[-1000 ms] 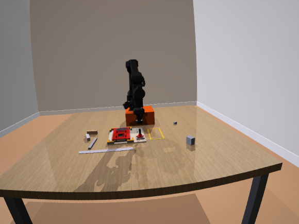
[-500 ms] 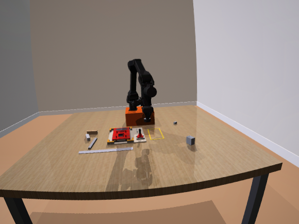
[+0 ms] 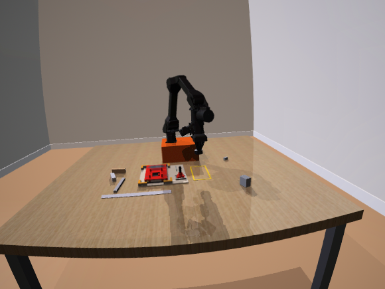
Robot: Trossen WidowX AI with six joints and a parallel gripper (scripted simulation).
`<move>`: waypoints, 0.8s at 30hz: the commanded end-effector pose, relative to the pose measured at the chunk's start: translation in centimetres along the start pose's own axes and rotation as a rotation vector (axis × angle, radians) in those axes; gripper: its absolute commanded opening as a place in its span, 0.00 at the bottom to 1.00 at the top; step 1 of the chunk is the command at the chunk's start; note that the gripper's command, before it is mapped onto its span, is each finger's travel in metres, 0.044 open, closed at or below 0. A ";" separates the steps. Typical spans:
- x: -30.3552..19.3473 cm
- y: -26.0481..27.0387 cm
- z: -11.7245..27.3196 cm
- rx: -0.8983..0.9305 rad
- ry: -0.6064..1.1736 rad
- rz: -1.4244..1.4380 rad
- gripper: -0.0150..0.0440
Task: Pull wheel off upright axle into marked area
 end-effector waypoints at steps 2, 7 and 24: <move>-0.3 -0.5 -0.1 -0.001 0.006 -0.007 0.25; -0.3 -0.5 -1.4 -0.001 0.006 -0.007 0.25; -0.4 -0.5 -9.5 -0.001 0.006 -0.007 0.25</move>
Point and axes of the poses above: the point midway between the two fingers, 35 mm back from their tips, its own z axis back along the fingers, its own y axis across the jaws, x = y × z, the point moved 9 cm from there along z, back along the fingers, and after that the axes turned 10 degrees about -z, right-handed, at the moved point
